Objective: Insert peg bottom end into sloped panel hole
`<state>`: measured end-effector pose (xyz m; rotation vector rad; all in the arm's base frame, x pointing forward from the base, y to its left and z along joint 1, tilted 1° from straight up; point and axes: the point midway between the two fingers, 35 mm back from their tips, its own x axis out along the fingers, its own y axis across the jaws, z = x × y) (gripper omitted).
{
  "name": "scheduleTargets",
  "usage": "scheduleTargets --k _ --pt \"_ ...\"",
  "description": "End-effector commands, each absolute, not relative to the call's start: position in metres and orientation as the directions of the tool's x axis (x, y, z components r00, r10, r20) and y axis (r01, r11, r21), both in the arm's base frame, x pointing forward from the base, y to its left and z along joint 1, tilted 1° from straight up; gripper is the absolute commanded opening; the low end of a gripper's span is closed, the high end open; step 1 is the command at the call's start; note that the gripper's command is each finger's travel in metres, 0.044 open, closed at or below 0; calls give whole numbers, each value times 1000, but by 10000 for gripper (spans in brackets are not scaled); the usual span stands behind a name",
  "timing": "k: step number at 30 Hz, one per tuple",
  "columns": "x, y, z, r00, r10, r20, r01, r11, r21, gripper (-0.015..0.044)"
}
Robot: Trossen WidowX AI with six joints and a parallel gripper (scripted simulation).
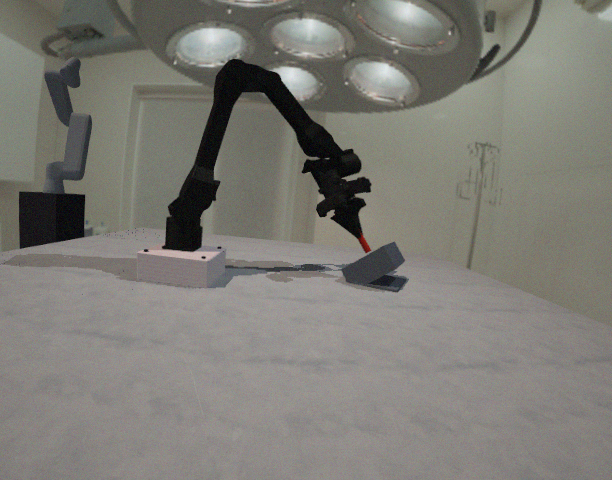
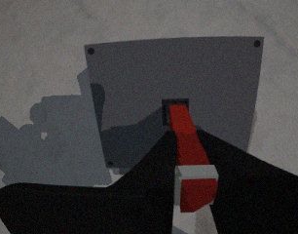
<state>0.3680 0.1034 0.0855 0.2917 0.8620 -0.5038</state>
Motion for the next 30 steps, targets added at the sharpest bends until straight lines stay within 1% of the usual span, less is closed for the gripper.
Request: scheduleTargets --k 1,30 --pt "367 103 82 539 -305 -785 531 846 36 0" --pt "370 102 78 540 -305 -785 531 846 36 0"
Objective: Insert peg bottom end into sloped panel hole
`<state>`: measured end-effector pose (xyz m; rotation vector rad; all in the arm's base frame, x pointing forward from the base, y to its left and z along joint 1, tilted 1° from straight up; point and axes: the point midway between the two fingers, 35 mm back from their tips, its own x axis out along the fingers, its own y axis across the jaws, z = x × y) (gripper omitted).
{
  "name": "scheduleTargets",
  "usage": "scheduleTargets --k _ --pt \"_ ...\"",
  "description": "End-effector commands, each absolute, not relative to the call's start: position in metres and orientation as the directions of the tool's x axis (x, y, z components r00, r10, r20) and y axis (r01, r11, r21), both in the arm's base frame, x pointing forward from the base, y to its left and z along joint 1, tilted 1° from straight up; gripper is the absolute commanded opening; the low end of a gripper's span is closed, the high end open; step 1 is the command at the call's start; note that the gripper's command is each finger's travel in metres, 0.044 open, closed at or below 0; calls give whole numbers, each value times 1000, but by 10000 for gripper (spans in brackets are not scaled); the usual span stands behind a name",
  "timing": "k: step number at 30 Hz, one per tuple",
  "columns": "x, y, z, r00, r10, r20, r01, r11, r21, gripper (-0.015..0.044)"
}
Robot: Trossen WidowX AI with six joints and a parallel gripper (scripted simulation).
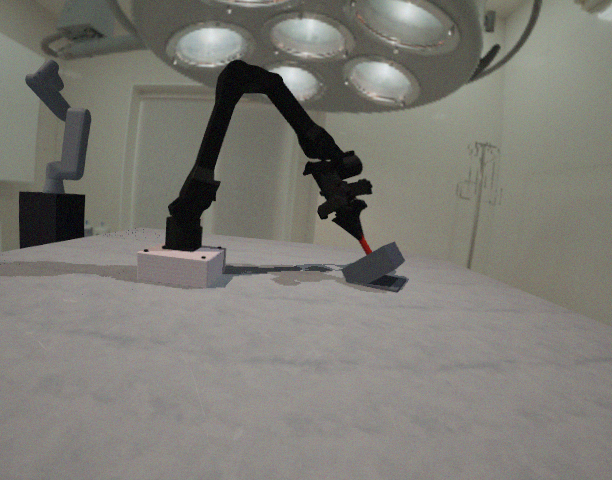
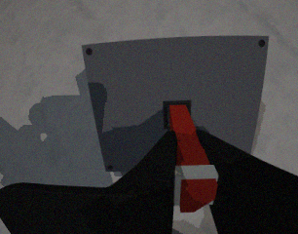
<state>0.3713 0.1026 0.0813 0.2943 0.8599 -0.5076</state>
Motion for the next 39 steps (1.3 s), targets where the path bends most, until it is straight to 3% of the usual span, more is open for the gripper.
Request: scheduleTargets --k 1,39 --pt "370 102 78 540 -305 -785 531 846 36 0" --pt "377 99 73 540 -306 -784 531 846 36 0"
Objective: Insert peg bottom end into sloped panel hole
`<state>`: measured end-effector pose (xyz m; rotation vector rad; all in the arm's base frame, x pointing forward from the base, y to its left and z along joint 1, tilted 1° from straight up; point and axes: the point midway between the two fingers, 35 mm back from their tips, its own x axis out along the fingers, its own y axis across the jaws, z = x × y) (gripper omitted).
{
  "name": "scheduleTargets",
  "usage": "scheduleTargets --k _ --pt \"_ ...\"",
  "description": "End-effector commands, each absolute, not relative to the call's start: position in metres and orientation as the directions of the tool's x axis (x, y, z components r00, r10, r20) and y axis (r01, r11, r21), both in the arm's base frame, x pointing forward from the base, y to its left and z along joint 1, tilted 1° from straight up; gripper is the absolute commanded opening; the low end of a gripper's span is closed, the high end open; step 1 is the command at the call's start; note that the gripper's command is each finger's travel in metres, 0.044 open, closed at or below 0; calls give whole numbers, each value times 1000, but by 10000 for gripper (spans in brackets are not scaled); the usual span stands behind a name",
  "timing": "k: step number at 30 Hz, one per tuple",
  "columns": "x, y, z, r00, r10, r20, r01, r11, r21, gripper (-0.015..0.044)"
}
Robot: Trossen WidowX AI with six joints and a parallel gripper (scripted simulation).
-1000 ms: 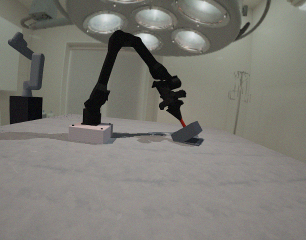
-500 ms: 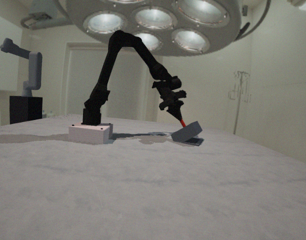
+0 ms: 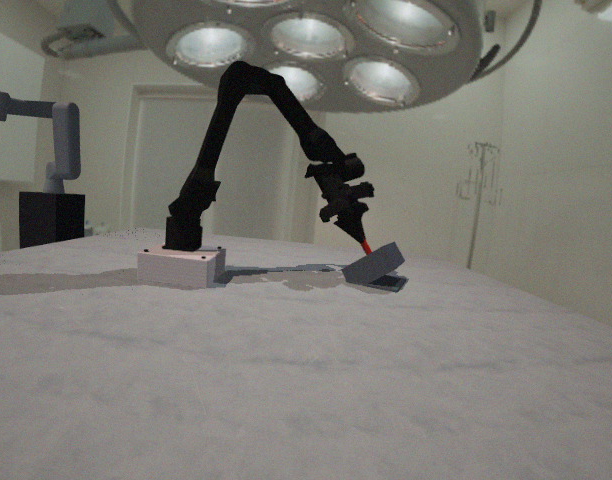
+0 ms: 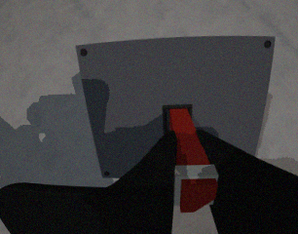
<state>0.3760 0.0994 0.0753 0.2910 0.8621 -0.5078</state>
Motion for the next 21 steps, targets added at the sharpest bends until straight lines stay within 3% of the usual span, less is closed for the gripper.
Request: scheduleTargets --k 1,21 --pt "377 99 72 540 -306 -784 531 846 36 0" --pt "383 96 66 540 -306 -784 531 846 36 0"
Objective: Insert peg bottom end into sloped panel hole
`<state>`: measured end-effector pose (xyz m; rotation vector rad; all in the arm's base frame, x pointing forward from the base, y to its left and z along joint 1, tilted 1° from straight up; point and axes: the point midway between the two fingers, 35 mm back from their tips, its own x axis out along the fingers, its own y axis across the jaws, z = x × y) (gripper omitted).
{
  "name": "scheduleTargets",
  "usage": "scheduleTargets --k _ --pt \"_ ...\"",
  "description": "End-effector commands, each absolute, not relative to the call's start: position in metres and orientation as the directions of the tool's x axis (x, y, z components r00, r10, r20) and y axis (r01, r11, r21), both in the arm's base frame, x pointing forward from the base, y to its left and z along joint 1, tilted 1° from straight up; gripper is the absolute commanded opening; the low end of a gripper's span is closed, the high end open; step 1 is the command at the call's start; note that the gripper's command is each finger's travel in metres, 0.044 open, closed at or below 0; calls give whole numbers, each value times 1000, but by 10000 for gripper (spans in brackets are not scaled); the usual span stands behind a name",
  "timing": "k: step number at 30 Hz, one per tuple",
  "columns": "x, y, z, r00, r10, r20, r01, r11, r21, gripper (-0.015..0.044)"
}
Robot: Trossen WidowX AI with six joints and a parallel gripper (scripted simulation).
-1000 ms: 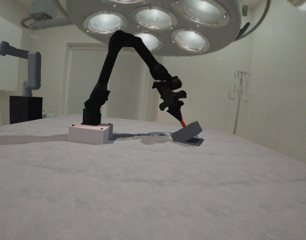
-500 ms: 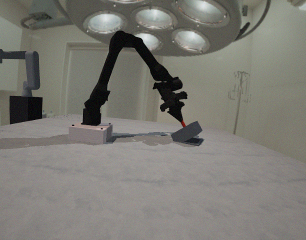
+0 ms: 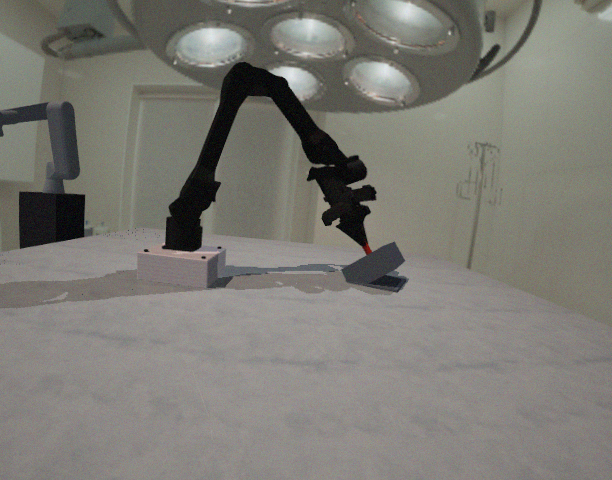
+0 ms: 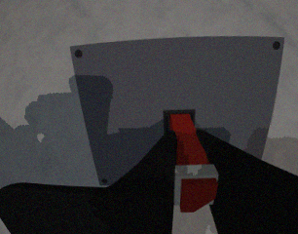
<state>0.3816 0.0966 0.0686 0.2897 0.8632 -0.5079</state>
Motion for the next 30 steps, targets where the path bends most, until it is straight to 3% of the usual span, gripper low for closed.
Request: scheduleTargets --k 1,30 --pt "384 96 66 540 -306 -784 531 846 36 0" --pt "387 95 62 544 -306 -781 535 844 43 0"
